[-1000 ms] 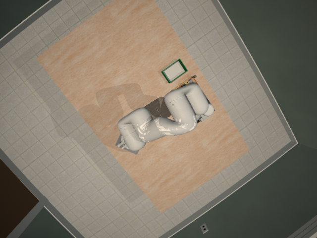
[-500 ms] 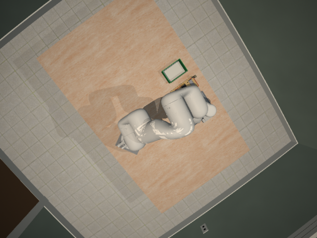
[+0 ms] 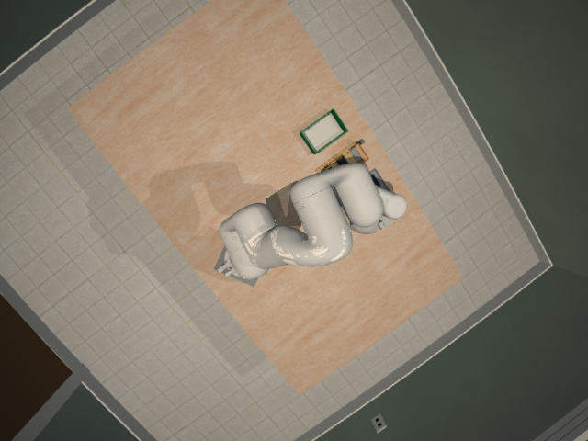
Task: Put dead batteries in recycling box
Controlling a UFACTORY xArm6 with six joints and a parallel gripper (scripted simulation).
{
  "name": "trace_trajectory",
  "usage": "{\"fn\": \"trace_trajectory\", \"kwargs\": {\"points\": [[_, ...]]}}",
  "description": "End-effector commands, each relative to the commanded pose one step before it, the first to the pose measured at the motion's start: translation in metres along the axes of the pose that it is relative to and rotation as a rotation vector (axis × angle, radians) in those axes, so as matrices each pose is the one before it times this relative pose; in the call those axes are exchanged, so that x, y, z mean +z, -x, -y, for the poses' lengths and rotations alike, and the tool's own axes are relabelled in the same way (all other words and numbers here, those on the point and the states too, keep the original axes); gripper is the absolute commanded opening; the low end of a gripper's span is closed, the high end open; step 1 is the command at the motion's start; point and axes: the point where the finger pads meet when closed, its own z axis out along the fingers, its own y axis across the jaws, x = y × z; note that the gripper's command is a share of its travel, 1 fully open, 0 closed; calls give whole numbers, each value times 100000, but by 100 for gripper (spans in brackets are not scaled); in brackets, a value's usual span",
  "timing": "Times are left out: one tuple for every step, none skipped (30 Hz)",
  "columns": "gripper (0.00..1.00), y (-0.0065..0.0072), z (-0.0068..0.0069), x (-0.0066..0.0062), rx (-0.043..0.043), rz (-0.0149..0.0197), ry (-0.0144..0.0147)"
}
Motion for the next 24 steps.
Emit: {"fn": "trace_trajectory", "kwargs": {"points": [[28,45,165,-5128,0,-257,-183],[28,0,0,-54,0,-1,0],[28,0,0,0,0,0,0],[28,0,0,0,0,0,0],[28,0,0,0,0,0,0],[28,0,0,0,0,0,0],[28,14,9,0,0,0,0],[28,89,59,0,0,0,0],[28,218,143,0,0,0,0],[28,379,248,0,0,0,0],[28,553,360,0,0,0,0],[28,723,473,0,0,0,0],[28,879,574,0,0,0,0],[28,1010,660,0,0,0,0],[28,1108,723,0,0,0,0],[28,1169,764,0,0,0,0],[28,1016,667,0,-1,1,1],[28,726,477,0,-1,2,1],[28,818,531,0,1,-1,-1],[28,0,0,0,0,0,0],[28,0,0,0,0,0,0],[28,1067,696,0,0,0,0],[28,944,616,0,0,0,0],[28,785,512,0,0,0,0]]}}
